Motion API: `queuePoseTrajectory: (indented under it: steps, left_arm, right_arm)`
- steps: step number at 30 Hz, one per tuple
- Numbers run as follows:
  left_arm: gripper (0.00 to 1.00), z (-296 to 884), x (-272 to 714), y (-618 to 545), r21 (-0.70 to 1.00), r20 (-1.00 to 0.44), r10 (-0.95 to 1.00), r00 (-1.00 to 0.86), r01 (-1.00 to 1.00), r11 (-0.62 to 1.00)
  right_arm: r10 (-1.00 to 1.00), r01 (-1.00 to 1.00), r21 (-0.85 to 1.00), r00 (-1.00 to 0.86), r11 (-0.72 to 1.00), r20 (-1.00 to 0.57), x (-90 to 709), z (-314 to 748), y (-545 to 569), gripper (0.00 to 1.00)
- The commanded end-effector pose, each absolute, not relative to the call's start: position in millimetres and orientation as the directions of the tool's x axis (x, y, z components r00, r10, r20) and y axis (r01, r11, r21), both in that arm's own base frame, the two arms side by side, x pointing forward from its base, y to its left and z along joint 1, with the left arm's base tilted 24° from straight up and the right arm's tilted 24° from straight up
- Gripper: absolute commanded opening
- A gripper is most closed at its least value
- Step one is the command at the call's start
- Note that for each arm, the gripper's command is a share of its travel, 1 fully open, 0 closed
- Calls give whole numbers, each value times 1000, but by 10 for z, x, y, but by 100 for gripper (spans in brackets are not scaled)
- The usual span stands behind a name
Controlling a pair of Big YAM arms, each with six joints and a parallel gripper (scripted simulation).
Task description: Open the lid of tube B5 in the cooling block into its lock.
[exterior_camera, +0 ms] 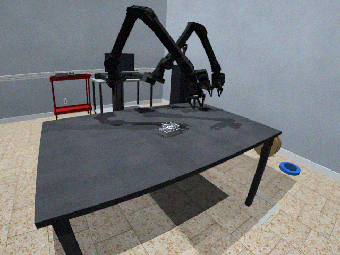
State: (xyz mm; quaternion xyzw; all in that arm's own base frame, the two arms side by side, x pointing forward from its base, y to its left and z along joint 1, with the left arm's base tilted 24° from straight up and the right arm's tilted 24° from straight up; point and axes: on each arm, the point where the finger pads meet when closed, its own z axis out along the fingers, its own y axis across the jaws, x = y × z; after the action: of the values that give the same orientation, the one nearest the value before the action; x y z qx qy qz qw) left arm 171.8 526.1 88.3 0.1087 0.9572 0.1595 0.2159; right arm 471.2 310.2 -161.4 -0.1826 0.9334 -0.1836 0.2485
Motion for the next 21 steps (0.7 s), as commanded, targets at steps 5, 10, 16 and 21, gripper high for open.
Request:
queuePoseTrajectory:
  steps: [5, 10, 16, 21]
  left_arm:
    - [100, 994, 1711, 5316, 376, -377, 285, -881, 136, 917]
    - [100, 994, 1711, 5316, 376, -377, 285, -881, 136, 917]
    - [100, 994, 1711, 5316, 376, -377, 285, -881, 136, 917]
    - [100, 997, 1712, 5319, 377, -376, 286, -881, 136, 916]
  right_arm:
    - [-431, -247, -428, -803, 869, -412, 4739, -1554, 3163, 100]
    - [-431, -247, -428, -803, 869, -412, 4739, -1554, 3163, 100]
    - [-431, -247, -428, -803, 869, -412, 4739, -1554, 3163, 100]
    - [-492, -314, -433, -773, 845, -399, 4715, -1628, 3322, 100]
